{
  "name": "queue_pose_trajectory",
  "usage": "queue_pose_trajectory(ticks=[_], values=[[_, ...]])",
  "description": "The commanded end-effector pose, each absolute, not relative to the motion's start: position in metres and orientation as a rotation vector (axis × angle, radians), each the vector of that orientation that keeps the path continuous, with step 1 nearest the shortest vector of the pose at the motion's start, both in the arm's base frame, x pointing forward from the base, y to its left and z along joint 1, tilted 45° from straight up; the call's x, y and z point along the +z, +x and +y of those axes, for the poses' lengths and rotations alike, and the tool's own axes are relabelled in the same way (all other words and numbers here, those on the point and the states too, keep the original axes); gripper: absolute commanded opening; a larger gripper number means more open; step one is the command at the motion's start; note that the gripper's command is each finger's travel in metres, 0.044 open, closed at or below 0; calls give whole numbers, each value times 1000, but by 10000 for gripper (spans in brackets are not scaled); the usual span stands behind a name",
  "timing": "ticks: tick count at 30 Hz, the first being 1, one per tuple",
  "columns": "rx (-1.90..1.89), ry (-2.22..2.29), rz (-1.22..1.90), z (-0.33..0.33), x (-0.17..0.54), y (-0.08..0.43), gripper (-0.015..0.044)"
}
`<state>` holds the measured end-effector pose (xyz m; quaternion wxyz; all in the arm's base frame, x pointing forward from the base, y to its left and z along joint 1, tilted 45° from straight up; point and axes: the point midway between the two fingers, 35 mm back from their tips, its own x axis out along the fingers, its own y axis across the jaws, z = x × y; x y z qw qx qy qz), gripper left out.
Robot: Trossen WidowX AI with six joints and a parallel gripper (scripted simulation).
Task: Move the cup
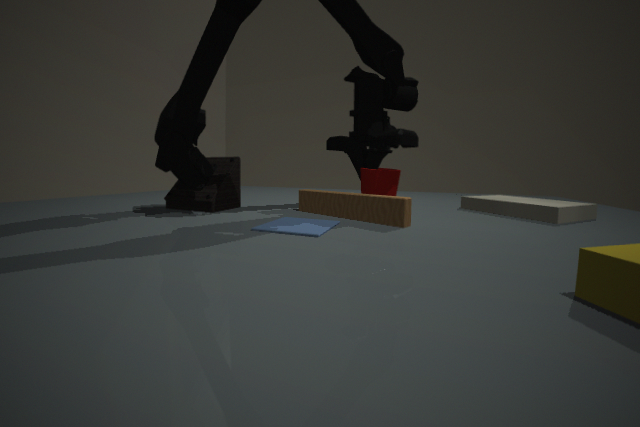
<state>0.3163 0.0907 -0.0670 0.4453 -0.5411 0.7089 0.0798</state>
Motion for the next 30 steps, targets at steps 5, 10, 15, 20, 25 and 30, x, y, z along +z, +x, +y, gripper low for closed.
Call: queue_pose_trajectory(ticks=[5,10,15,20,25,30], values=[[198,-1341,1756,91,-67,316,0],[198,-1341,1756,91,-67,316,0],[198,-1341,1756,91,-67,316,105],[198,-1341,1756,91,-67,316,128],[198,-1341,1756,92,-66,317,128],[198,-1341,1756,96,-62,317,128]])
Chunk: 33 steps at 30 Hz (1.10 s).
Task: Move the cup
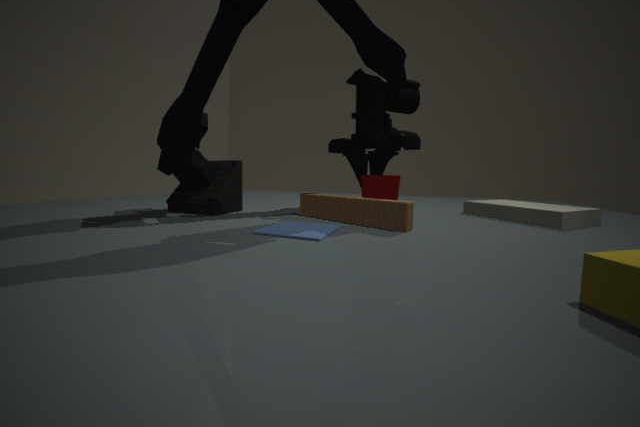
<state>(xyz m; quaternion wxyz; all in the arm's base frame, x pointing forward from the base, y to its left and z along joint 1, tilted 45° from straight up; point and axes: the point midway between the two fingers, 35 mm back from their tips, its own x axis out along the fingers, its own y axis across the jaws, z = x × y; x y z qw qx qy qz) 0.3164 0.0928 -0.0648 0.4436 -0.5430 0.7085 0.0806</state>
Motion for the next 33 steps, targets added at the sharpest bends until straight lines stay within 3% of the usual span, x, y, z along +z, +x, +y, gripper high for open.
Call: queue_pose_trajectory(ticks=[1,33], values=[[199,-1341,1756,97,-61,317,128],[200,-1346,1755,125,-32,319,128]])
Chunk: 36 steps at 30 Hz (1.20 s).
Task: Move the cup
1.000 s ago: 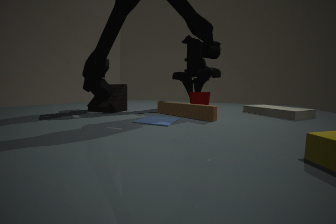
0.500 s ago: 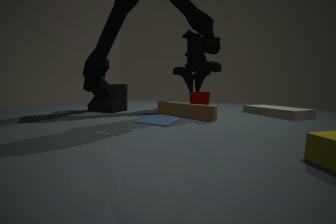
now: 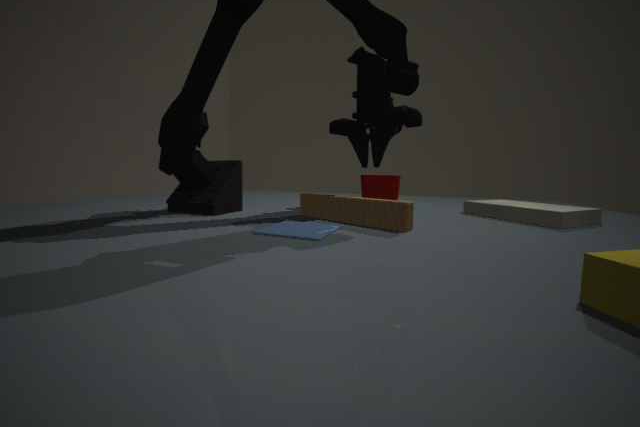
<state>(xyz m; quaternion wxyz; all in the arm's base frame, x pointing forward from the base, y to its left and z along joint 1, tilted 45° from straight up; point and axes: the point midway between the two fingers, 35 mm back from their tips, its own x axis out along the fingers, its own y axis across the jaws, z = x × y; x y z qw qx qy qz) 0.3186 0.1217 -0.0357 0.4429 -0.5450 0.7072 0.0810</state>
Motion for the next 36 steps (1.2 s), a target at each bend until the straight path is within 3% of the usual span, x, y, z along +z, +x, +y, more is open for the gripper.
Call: queue_pose_trajectory(ticks=[1,13,36], values=[[200,-1346,1755,125,-32,319,128],[201,-1351,1754,126,-32,319,440],[202,-1345,1755,167,11,324,440]])
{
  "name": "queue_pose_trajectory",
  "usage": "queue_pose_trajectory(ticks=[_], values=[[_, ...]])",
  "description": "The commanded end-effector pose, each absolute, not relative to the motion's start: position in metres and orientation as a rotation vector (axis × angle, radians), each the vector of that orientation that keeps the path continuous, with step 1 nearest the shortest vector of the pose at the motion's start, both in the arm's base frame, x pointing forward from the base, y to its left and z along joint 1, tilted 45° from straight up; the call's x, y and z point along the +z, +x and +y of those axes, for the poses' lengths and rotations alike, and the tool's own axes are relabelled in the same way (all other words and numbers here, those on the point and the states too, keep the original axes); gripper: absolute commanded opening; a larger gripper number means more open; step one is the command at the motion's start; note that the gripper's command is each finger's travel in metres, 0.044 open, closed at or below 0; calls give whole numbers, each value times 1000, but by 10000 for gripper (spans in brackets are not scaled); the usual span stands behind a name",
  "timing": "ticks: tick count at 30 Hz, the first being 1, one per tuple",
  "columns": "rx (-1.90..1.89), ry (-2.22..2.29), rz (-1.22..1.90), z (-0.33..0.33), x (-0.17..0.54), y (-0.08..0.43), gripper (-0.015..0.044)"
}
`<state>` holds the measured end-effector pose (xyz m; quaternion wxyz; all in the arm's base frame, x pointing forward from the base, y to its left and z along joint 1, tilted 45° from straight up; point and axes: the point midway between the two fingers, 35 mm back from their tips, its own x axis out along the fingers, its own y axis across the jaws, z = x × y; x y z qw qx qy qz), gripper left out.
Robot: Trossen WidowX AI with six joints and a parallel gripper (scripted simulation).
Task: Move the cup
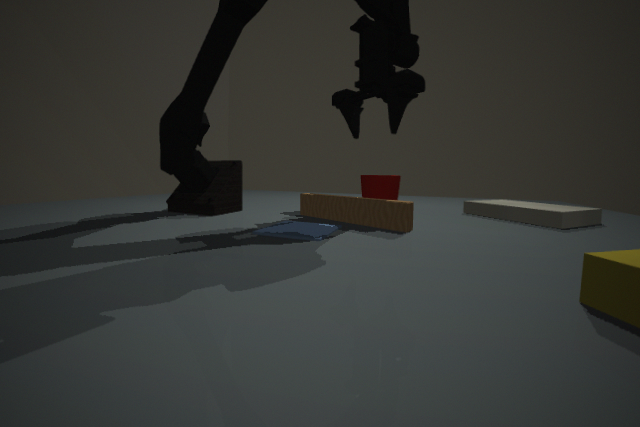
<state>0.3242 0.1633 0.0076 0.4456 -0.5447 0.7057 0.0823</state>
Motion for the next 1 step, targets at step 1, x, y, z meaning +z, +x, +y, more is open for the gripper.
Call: queue_pose_trajectory(ticks=[1], values=[[202,-1345,1755,167,11,324,440]])
